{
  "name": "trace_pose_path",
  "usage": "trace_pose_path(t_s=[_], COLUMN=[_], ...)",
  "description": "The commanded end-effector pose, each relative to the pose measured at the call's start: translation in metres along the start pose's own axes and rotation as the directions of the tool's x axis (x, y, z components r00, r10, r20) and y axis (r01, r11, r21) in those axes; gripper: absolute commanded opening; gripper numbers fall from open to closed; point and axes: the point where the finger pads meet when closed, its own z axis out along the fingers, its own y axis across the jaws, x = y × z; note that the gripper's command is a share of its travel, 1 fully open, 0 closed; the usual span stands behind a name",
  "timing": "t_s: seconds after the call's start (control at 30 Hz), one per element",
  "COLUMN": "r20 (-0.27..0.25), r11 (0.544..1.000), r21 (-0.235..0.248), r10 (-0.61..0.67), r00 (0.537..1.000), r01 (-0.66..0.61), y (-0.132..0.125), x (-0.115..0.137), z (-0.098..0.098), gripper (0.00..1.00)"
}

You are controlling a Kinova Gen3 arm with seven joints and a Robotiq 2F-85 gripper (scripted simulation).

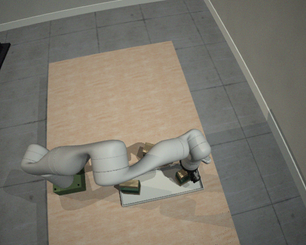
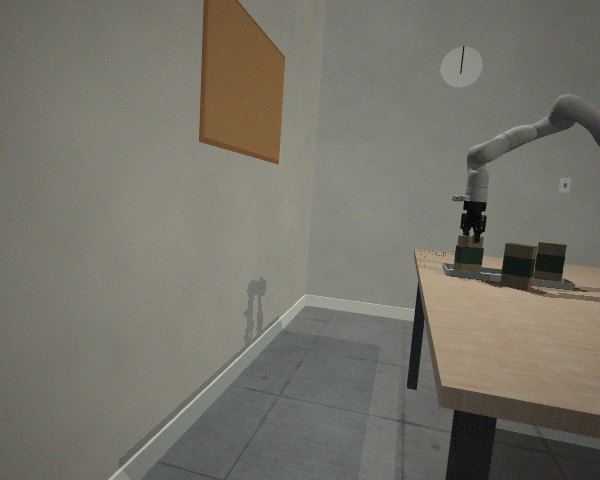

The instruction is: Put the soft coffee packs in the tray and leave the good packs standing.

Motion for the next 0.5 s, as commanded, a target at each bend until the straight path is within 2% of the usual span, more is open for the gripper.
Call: trace_pose_path(t_s=[0.0, 0.33, 0.47], r20=[-0.002, -0.002, -0.002], r11=[1.0, 1.0, 1.0], r21=[-0.001, -0.001, -0.001], r10=[0.0, 0.0, 0.0], r00=[1.0, 1.0, 1.0], r01=[0.0, 0.0, 0.0], y=[0.0, 0.0, 0.0], x=[0.001, 0.001, 0.001], z=[-0.001, -0.001, -0.017], gripper=[0.84, 0.84, 0.84])
